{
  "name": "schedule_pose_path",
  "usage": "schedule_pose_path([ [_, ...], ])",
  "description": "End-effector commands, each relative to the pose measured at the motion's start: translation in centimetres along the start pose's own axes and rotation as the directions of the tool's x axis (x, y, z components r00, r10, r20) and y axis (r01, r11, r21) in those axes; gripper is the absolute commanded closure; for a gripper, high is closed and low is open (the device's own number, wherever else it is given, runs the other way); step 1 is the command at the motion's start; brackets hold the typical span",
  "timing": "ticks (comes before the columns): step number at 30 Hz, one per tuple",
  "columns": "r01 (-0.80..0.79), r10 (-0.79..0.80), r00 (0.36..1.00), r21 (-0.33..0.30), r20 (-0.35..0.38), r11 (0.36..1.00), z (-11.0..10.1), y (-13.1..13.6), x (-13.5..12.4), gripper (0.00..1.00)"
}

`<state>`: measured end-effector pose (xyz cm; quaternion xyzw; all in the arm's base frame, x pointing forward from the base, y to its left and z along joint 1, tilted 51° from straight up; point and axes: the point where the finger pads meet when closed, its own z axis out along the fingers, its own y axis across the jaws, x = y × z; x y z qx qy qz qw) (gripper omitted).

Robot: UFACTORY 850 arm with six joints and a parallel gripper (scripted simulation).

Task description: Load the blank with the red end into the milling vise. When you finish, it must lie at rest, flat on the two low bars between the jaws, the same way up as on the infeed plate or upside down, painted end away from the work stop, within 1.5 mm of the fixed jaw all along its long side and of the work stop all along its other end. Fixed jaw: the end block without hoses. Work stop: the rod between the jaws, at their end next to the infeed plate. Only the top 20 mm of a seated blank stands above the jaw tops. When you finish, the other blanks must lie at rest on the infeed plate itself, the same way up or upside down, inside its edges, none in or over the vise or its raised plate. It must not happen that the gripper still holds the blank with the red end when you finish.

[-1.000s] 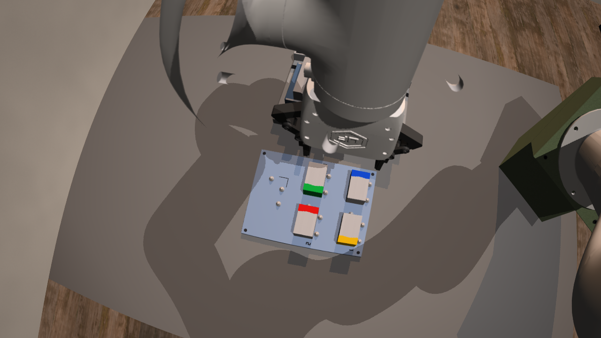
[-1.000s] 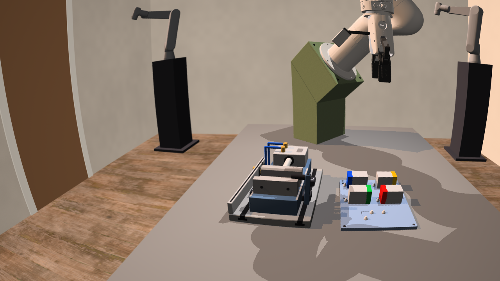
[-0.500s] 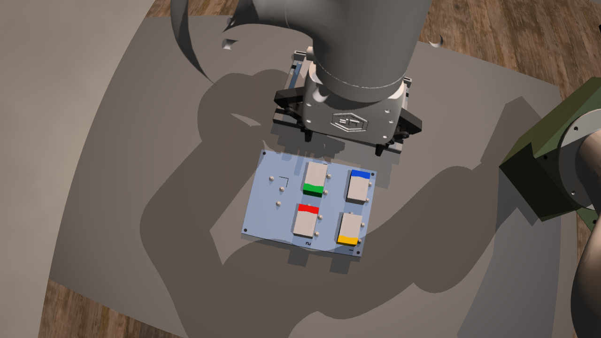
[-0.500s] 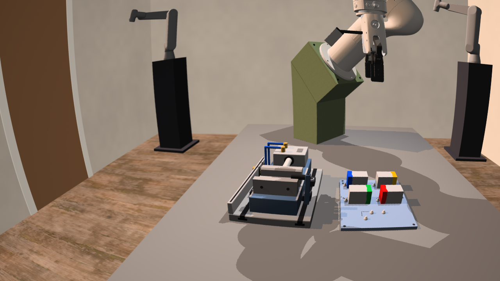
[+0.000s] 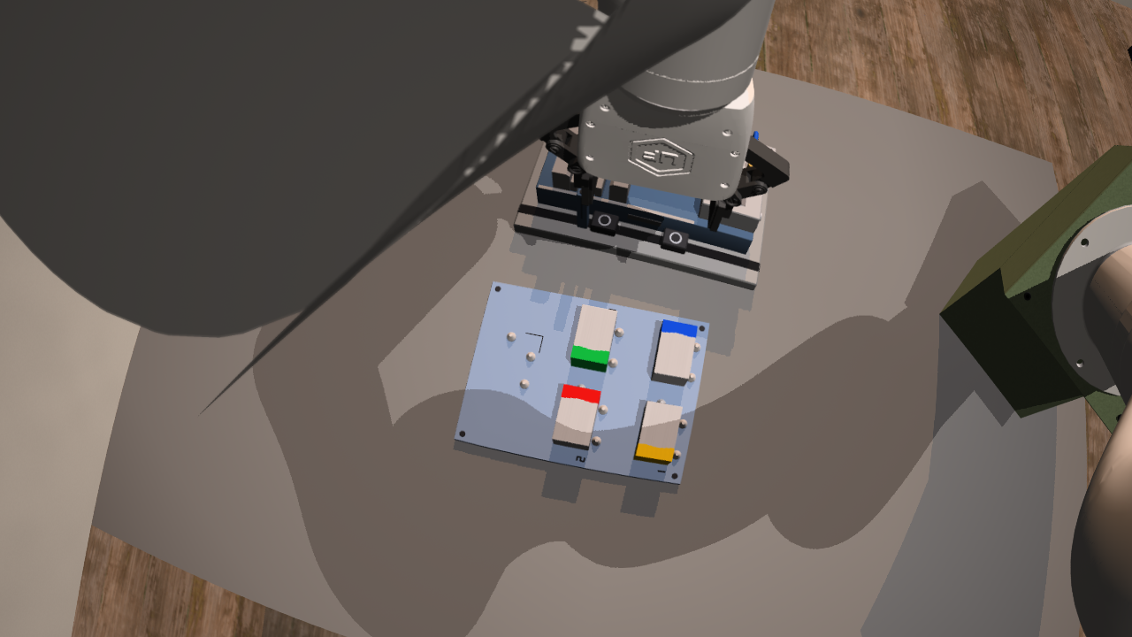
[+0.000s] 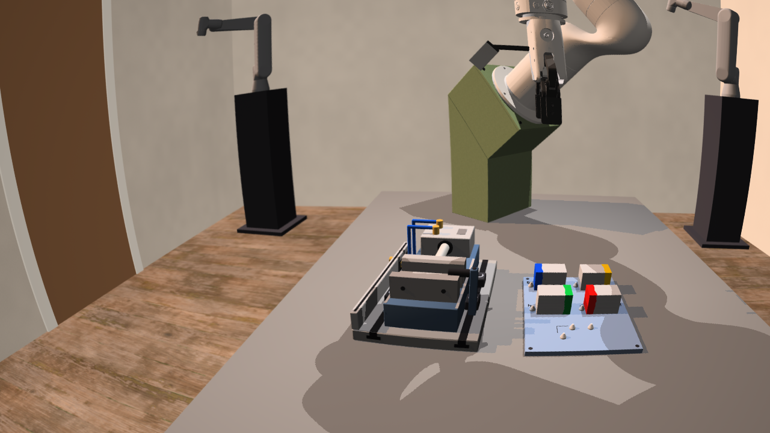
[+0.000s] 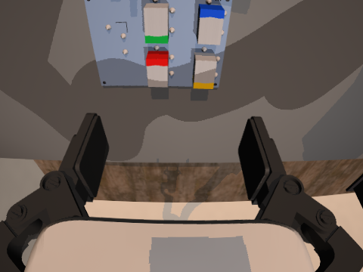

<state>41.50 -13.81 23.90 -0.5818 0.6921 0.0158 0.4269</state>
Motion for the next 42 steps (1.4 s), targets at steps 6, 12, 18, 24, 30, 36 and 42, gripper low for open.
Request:
schedule_pose_path([
  [6,-0.001,0.001,1.0,0.0,-0.001,1.0,0.0,-0.4,4.9,0.0],
  [12,-0.001,0.001,1.0,0.0,-0.001,1.0,0.0,-0.4,4.9,0.0],
  [18,-0.001,0.001,1.0,0.0,-0.001,1.0,0.0,-0.4,4.4,0.0],
  [24,-0.001,0.001,1.0,0.0,-0.001,1.0,0.0,-0.3,3.9,0.0],
  [30,-0.001,0.001,1.0,0.0,-0.001,1.0,0.0,-0.3,3.9,0.0],
  [36,-0.001,0.001,1.0,0.0,-0.001,1.0,0.0,-0.3,3.6,0.0],
  [42,-0.001,0.001,1.0,0.0,-0.001,1.0,0.0,-0.3,3.4,0.0],
])
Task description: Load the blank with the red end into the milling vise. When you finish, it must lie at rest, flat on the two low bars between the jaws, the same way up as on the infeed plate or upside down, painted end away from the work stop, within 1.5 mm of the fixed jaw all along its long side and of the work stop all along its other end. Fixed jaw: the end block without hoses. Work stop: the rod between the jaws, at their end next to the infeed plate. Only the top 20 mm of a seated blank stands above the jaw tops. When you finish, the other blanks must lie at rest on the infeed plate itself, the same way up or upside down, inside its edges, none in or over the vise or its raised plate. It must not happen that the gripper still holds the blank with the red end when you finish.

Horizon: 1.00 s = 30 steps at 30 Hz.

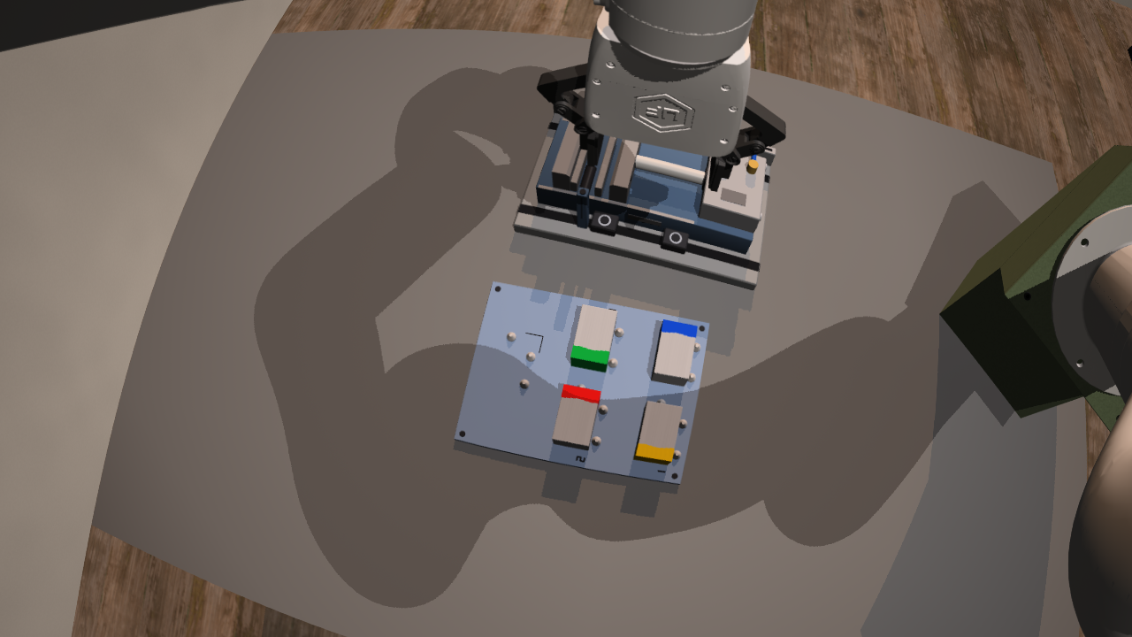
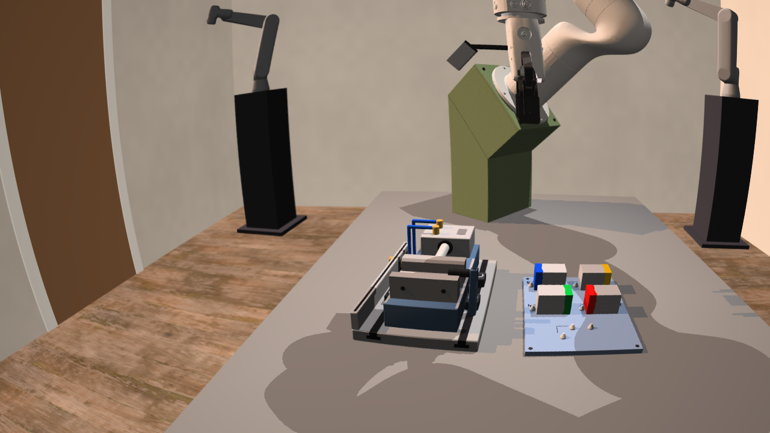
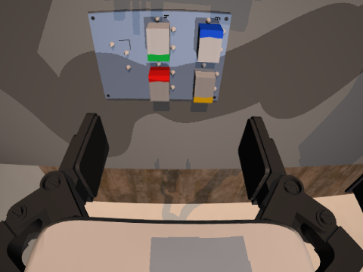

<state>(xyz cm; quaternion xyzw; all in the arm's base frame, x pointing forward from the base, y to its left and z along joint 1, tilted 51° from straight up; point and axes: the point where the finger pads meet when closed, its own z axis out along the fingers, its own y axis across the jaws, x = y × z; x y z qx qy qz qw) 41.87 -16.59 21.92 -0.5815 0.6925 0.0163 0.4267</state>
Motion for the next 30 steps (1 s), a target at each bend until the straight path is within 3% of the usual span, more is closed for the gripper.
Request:
schedule_pose_path([
  [1,0.0,0.0,1.0,0.001,-0.001,1.0,-0.04,-0.04,-0.01,0.0],
  [30,0.0,0.0,1.0,0.001,-0.001,1.0,-0.04,-0.02,-0.27,0.0],
])
